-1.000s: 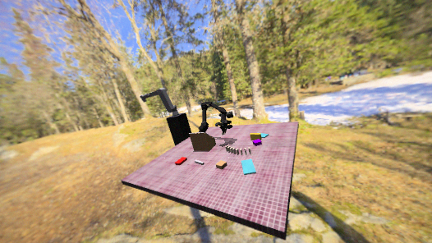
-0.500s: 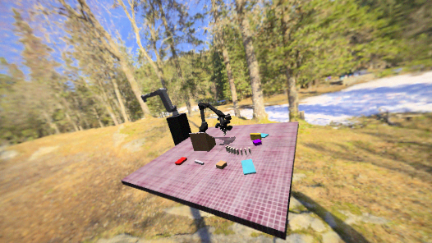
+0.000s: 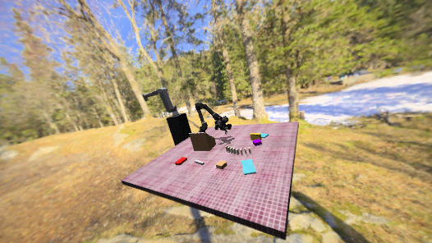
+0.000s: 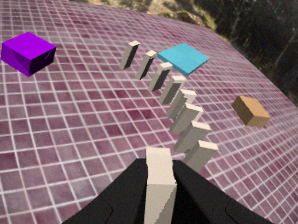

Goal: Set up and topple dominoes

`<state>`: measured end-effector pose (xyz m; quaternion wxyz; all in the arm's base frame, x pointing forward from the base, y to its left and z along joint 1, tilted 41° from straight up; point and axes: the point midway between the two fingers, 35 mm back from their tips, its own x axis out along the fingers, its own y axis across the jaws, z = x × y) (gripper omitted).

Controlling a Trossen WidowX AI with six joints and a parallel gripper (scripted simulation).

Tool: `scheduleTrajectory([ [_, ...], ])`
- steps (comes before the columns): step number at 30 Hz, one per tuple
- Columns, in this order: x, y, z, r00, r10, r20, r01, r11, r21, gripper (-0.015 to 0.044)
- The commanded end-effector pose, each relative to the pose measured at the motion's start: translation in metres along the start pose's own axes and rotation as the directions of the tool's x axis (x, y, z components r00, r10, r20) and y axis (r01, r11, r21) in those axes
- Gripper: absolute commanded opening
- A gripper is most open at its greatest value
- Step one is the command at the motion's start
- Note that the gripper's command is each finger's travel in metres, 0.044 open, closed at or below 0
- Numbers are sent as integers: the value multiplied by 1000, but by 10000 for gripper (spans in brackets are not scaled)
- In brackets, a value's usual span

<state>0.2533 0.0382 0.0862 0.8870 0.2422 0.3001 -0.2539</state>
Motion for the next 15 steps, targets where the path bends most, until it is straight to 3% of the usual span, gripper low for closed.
scheduleTrajectory([
  [1, -6, 0, 1, 996, 37, 86, -42, 997, 63, 26],
  [15, -29, -1, 5, 942, 138, 306, -221, 941, 256, 26],
])
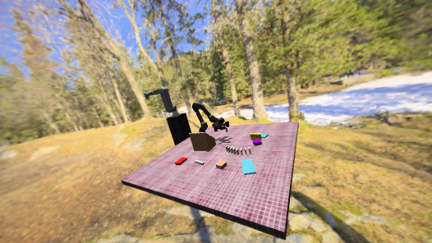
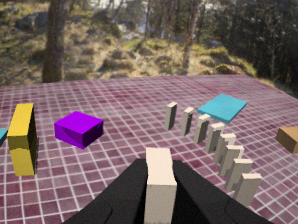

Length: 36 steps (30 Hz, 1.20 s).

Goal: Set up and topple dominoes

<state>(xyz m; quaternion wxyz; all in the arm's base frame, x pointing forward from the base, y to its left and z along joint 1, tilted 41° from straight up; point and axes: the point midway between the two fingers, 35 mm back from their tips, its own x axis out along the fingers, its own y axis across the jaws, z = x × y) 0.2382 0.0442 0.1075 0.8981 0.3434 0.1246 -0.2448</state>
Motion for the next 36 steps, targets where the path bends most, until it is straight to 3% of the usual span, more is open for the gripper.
scheduleTrajectory([
  [1, -3, -2, 1, 1000, 16, 26, -17, 999, 33, 26],
  [19, -2, -1, 0, 1000, 16, 26, -16, 999, 33, 26],
  [36, 6, 7, -31, 1000, 9, 17, -10, 999, 32, 26],
])
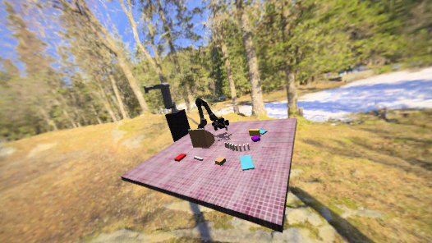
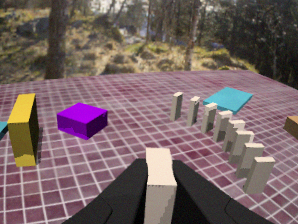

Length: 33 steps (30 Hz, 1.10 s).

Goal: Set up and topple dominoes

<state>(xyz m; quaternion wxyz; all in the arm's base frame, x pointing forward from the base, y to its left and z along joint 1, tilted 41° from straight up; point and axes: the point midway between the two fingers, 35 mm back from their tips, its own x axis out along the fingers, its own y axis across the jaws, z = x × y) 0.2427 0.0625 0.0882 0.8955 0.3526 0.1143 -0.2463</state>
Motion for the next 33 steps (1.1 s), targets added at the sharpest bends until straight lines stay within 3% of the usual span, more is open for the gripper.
scheduleTrajectory([
  [1, 1, 4, -7, 1000, 3, 2, -3, 1000, 8, 26],
  [33, 13, -2, -76, 1000, 6, 2, -6, 1000, 3, 26],
])
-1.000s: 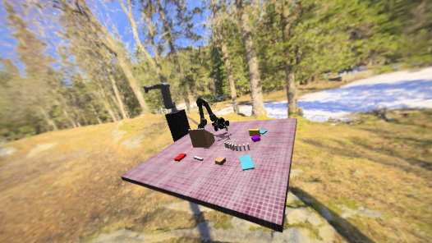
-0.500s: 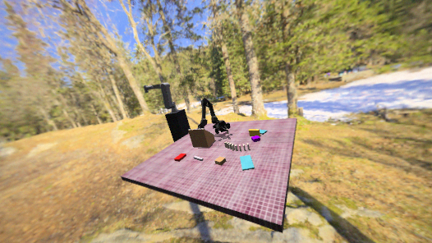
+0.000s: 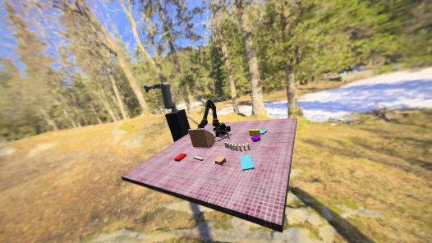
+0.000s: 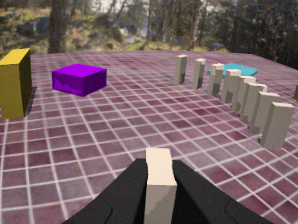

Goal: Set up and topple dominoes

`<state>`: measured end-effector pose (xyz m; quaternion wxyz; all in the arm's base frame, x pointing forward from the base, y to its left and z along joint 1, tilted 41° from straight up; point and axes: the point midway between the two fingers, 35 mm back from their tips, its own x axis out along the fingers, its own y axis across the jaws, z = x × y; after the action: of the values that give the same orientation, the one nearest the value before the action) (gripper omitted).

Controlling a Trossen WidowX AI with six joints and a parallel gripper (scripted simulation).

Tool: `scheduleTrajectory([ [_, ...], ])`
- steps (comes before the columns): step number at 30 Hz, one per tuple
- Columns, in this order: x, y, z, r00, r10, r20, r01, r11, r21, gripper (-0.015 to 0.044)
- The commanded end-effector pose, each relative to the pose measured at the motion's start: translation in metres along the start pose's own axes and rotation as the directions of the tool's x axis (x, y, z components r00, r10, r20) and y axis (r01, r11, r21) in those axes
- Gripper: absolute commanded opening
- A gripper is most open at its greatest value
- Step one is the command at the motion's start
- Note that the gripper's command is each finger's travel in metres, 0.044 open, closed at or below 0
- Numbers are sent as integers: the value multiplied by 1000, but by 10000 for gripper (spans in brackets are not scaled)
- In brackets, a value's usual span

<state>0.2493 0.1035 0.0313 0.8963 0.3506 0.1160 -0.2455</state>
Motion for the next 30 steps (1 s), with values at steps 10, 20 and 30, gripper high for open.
scheduleTrajectory([
  [10, 2, -2, -15, 1000, 8, 7, -8, 1000, 9, 26],
  [20, 2, -2, -15, 1000, 8, 7, -8, 1000, 9, 131],
  [30, 2, -2, -15, 1000, 8, 7, -8, 1000, 9, 394],
])
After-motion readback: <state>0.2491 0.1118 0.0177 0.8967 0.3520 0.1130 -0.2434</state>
